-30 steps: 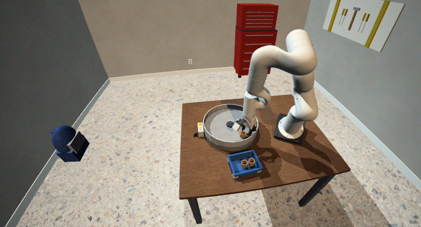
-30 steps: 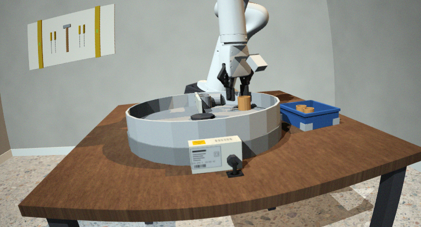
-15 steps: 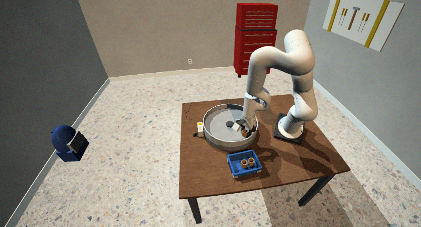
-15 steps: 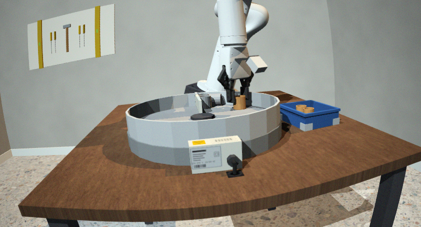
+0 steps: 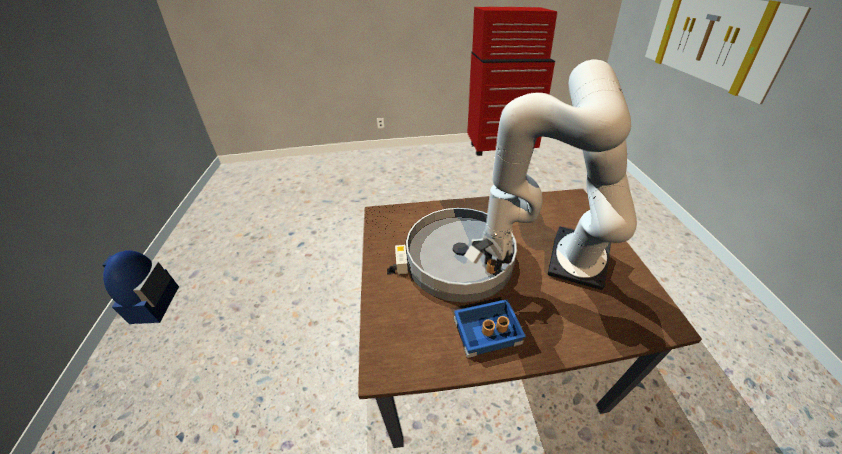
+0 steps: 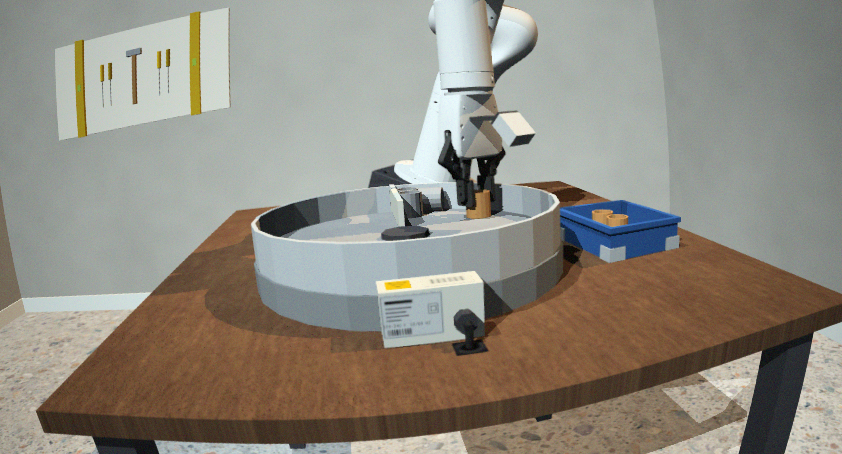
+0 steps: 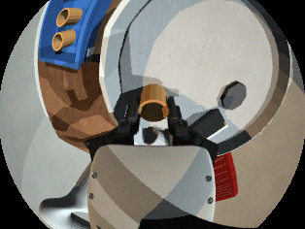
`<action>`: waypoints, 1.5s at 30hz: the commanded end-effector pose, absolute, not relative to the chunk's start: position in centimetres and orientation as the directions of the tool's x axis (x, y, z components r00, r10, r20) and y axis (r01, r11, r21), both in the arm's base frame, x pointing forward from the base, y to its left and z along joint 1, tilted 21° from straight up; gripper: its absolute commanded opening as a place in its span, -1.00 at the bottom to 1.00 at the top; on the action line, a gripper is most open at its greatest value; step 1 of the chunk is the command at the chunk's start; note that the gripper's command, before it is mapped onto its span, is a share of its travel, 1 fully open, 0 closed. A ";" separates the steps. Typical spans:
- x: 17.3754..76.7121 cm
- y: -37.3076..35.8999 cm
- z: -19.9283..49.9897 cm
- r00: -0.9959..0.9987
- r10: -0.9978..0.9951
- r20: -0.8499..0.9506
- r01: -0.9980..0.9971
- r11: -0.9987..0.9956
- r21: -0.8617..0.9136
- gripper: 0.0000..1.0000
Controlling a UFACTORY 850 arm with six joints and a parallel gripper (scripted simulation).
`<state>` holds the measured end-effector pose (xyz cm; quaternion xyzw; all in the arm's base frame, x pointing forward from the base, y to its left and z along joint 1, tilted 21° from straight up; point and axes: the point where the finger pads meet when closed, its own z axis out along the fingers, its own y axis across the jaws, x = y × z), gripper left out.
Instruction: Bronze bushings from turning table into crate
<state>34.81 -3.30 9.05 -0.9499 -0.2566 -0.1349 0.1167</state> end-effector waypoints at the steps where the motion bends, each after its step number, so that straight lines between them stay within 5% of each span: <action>1: 34.9 -3.3 9.1 0.832 0.456 0.317 0.519 -0.841 -0.152 -1.00; 45: 33.5 -5.3 15.4 0.832 0.456 0.317 0.519 -0.841 -0.152 -1.00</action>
